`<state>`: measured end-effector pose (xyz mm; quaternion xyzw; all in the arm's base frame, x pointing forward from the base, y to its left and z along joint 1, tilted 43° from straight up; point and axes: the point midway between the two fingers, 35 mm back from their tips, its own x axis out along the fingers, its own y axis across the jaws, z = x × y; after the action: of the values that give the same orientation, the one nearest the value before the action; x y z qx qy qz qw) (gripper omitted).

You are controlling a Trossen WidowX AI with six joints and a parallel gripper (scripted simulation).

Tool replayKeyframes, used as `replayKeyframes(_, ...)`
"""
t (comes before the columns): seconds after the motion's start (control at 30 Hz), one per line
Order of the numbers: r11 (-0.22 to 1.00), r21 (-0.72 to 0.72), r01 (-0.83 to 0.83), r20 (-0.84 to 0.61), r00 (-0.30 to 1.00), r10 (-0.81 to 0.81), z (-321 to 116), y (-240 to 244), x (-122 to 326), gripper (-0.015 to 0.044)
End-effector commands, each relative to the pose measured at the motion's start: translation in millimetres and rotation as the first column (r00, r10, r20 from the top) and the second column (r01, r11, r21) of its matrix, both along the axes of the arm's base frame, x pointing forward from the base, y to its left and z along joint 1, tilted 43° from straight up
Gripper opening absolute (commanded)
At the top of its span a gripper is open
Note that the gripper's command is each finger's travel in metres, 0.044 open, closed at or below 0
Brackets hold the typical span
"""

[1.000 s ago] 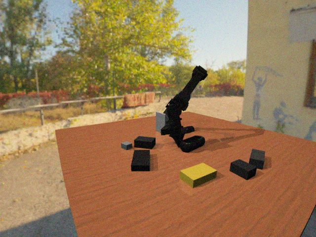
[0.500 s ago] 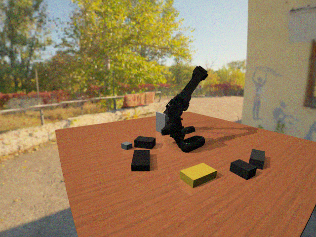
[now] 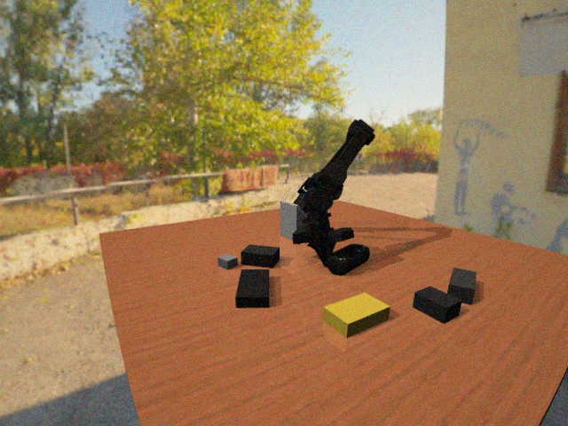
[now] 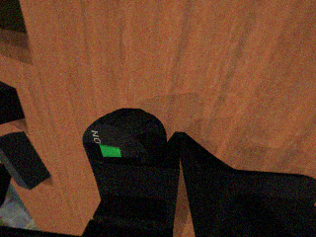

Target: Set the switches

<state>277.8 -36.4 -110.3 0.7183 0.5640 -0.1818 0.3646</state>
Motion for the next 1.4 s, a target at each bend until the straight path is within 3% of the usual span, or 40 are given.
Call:
replayKeyframes(0.0,1.000,0.000,-0.006,0.016,1.000,0.006,2,1,12,0.0000)
replayKeyframes(1.03,1.000,0.002,-0.007,0.019,1.000,0.006,7,7,47,0.0000)
replayKeyframes(1.23,1.000,0.000,-0.004,0.013,1.000,0.004,33,-33,-16,0.0000)
replayKeyframes(1.37,1.000,0.003,-0.007,0.017,1.000,0.007,38,-36,-24,0.0000)
